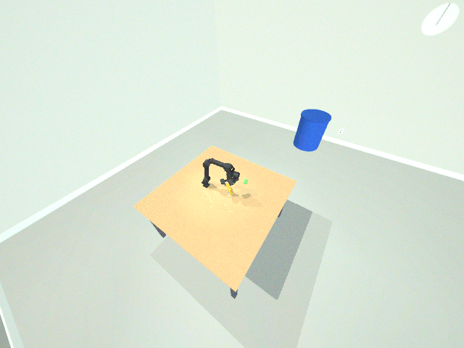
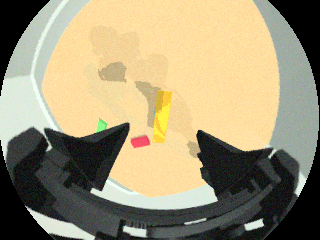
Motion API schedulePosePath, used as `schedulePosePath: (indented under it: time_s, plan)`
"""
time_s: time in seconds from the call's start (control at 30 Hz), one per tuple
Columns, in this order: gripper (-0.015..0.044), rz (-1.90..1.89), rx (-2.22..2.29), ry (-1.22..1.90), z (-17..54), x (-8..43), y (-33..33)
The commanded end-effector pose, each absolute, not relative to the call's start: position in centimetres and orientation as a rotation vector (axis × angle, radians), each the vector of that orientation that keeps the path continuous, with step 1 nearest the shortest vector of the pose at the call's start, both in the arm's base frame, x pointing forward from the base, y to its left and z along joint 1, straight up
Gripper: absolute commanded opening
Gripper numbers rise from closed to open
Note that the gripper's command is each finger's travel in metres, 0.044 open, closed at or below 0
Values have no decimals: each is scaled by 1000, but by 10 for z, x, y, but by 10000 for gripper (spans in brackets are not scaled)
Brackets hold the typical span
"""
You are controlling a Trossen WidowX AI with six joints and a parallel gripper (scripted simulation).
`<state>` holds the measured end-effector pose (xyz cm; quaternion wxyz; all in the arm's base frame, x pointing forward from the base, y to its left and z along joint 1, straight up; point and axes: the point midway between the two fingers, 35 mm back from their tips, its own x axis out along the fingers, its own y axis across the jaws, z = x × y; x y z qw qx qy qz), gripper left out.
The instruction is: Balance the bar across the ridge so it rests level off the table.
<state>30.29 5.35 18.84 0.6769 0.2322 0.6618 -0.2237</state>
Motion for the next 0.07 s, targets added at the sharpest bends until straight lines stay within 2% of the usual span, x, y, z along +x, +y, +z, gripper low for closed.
schedulePosePath:
  time_s: [0.0,0.03]
  plan:
    - [440,-502,523,1486,189,303,54]
    - [440,-502,523,1486,189,303,54]
